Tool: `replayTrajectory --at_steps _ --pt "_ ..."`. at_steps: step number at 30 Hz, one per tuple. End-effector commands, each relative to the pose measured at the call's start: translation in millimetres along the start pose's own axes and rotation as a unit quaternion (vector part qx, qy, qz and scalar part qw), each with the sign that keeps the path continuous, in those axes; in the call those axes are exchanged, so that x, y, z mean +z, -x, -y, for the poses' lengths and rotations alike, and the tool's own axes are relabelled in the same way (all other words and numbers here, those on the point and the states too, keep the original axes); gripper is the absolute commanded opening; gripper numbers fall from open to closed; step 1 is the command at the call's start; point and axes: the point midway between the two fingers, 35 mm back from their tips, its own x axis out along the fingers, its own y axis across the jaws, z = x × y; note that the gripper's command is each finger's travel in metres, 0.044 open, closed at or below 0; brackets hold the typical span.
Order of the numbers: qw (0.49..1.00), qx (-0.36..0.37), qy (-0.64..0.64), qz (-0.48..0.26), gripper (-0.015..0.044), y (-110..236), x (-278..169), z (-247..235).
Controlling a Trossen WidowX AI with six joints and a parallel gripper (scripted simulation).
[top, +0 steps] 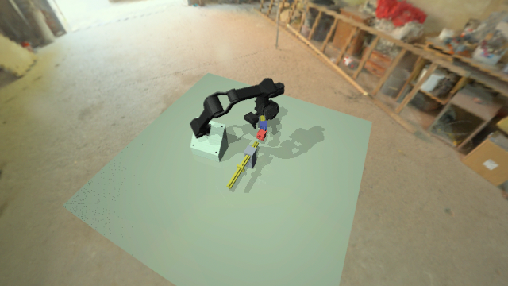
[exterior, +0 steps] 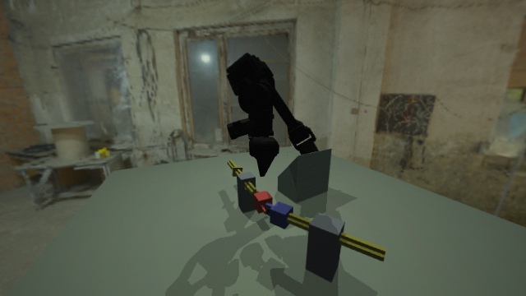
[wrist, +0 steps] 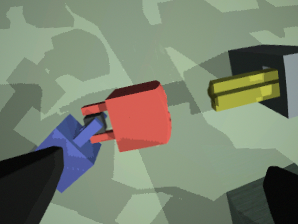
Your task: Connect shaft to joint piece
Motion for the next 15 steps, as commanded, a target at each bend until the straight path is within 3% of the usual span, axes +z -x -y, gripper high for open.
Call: replayTrajectory --at_steps 1,7,15 --pt "0.998 0.016 0.068 -0.003 0.044 17.2 1.0 3.0" --pt "0.987 0.028 0.16 -0.004 0.044 33.3 -0.7 7.5" --pt "0.986 0.028 0.163 -0.004 0.044 24.5 6.8 21.3"
